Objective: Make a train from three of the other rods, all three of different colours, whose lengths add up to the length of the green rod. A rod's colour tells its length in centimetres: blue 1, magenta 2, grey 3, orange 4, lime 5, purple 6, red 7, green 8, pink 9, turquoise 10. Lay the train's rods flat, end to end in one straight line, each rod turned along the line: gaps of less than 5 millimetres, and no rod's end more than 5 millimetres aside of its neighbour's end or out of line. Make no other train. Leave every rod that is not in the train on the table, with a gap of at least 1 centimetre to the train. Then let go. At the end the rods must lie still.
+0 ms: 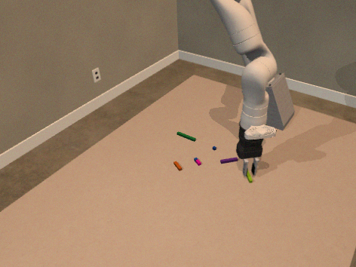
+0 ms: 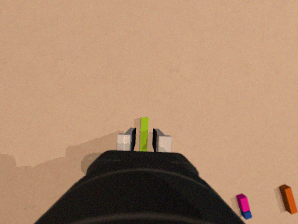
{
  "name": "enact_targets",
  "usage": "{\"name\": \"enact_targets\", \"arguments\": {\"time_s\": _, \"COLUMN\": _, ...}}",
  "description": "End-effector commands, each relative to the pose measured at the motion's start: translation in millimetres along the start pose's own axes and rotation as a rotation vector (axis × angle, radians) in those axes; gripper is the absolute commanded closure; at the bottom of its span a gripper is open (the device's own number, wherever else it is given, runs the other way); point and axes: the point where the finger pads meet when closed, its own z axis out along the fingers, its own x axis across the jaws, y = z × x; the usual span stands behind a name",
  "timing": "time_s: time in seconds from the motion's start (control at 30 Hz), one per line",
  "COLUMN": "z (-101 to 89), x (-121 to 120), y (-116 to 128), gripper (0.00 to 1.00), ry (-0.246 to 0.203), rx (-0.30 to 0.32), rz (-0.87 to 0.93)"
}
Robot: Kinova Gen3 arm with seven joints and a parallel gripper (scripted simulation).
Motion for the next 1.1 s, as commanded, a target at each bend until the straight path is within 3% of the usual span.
{"name": "enact_targets", "arguments": {"time_s": 0.0, "z": -0.2, "x": 0, "y": -1, "gripper": 0.46, "ry": 0.000, "rx": 0.002, "rz": 0.000}}
{"name": "enact_targets", "arguments": {"time_s": 1.07, "z": 16.2, "x": 0, "y": -1, "gripper": 0.46, "ry": 0.000, "rx": 0.002, "rz": 0.000}}
